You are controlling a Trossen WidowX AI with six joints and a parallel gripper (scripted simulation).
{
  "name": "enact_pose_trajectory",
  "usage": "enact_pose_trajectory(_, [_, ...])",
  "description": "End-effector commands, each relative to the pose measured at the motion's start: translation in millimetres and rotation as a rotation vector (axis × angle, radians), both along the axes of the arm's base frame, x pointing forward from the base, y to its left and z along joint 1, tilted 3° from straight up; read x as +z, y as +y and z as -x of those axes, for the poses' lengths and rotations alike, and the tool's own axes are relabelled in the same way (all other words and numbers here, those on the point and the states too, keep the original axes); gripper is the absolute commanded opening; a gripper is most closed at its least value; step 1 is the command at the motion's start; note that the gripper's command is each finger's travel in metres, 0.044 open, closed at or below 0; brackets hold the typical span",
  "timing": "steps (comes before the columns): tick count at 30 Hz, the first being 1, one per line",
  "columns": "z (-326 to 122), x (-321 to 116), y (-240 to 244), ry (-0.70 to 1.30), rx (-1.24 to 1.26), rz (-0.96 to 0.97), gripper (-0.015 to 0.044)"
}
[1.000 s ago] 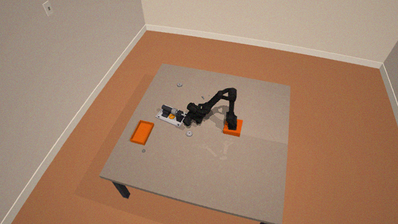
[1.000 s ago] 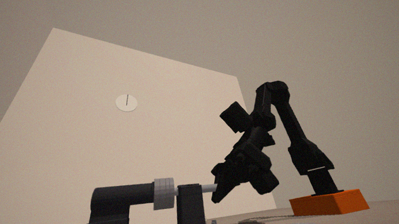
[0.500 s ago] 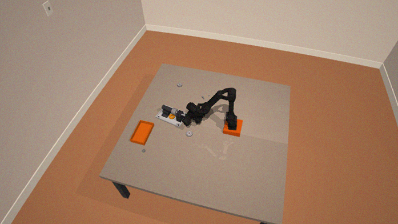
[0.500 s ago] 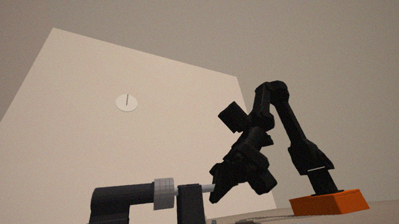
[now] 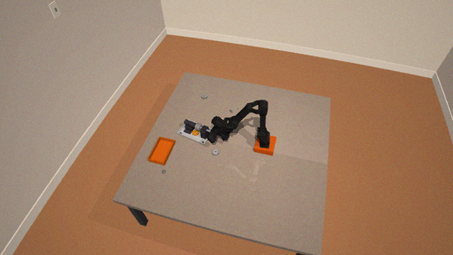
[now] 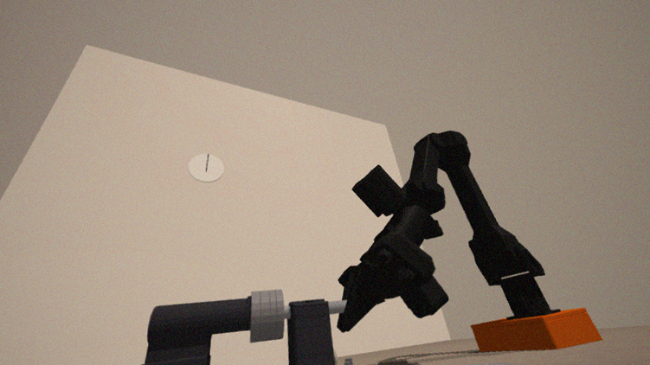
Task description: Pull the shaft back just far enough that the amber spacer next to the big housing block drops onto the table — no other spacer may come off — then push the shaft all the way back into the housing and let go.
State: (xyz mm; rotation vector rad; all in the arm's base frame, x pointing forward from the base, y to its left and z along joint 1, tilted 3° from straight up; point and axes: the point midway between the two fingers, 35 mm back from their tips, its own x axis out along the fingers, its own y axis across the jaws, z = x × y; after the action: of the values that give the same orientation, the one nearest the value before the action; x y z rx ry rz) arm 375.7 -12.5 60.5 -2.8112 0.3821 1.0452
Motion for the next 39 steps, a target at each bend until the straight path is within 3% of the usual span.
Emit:
enact_pose_trajectory(1, [-3,0,-1,-0.001,-0.001,0.003,0.0000])
enact_pose_trajectory(39, [-15,2,-5,-0.002,-0.001,0.004,0.0000])
